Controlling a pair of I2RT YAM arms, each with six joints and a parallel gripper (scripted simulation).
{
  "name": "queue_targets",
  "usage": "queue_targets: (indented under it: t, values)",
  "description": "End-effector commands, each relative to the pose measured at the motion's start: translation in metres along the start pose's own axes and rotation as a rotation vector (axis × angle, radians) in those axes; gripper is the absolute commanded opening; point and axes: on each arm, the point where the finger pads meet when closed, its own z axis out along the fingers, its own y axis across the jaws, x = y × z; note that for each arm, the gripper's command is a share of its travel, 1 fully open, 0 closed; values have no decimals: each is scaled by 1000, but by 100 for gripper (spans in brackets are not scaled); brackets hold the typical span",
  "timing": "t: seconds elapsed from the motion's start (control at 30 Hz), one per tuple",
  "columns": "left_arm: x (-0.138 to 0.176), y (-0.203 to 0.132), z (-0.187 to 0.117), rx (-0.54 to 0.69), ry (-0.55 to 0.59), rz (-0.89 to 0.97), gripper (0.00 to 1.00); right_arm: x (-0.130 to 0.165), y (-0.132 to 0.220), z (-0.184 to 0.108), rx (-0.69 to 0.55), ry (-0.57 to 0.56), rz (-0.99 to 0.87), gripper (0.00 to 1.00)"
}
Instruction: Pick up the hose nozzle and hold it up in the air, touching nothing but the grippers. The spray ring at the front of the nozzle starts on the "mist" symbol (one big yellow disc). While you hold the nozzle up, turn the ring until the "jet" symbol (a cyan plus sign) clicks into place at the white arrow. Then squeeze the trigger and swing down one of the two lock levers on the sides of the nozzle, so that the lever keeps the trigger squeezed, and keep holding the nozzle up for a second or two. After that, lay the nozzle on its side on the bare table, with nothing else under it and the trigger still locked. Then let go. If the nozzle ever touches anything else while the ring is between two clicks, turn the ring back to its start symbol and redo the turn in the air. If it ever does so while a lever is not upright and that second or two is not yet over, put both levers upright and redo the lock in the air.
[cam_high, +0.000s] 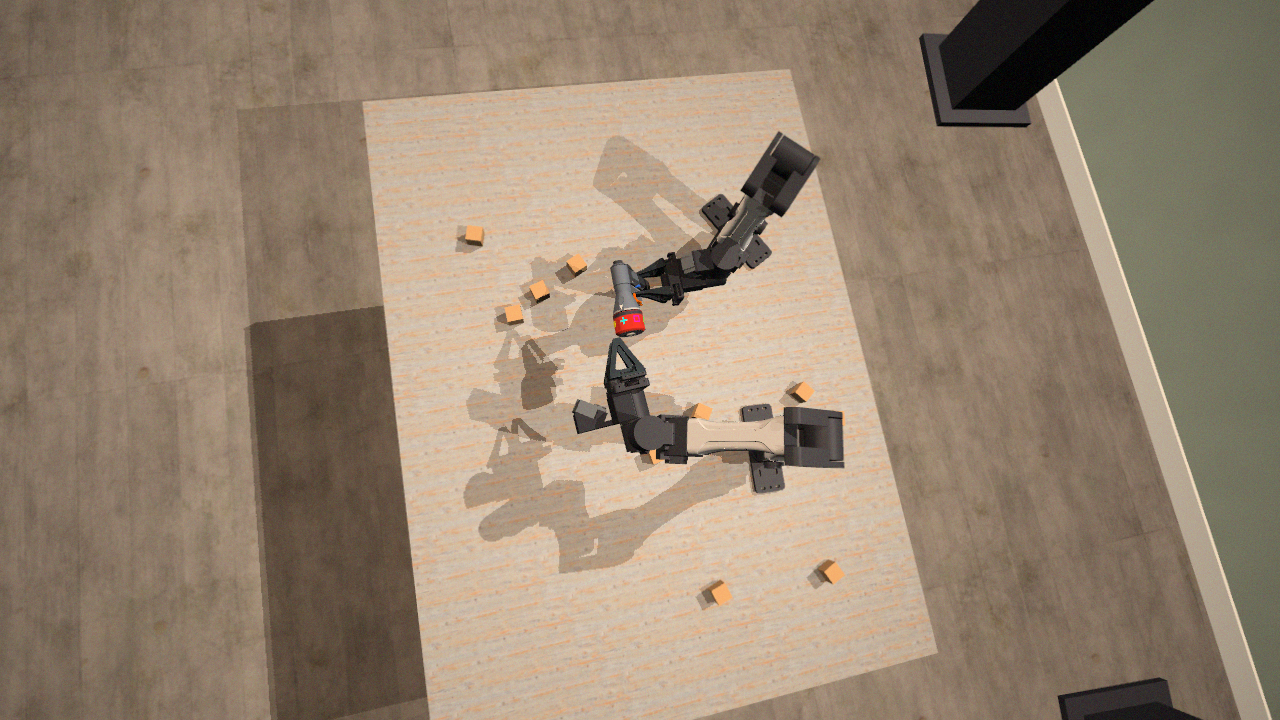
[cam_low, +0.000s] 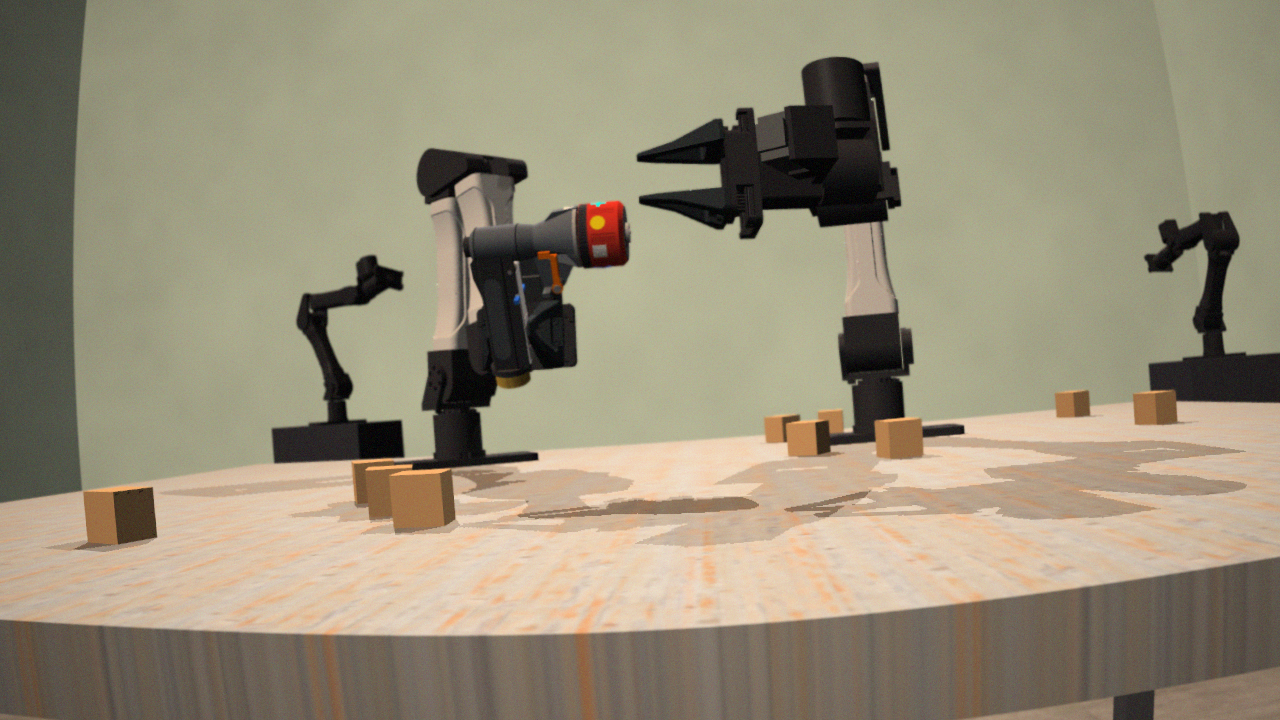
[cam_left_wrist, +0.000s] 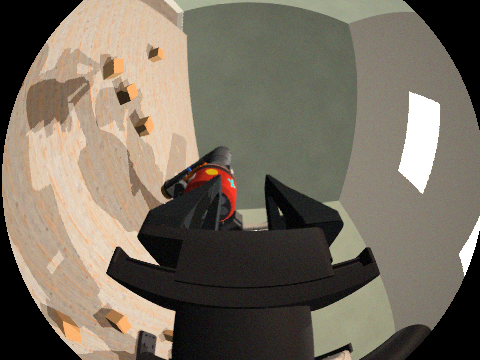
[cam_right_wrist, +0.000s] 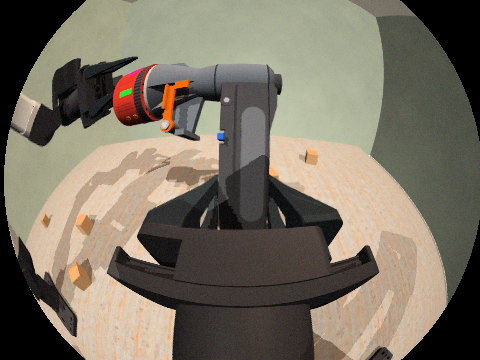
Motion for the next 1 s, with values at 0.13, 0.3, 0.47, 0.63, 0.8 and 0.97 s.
queue_targets:
  t: [0.13, 0.3, 0.47, 0.63, 0.8, 0.97]
  values:
    - [-16, -34, 23, -69, -71, -23, 37, -42, 3, 6, 8, -122, 133, 36]
    - [-17, -31, 39, -151, -119, -106, 37, -42, 3, 6, 8, -122, 133, 36]
    - [-12, -32, 51, -242, -149, -169, 37, -42, 3, 6, 8, -122, 133, 36]
    - [-4, -41, 55, -291, -167, -180, 37, -42, 3, 6, 8, -122, 133, 36]
    - [8, -34, 63, -412, -186, -230, 37, -42, 3, 6, 8, -122, 133, 36]
    - [14, -46, 69, -421, -176, -213, 37, -42, 3, 6, 8, -122, 133, 36]
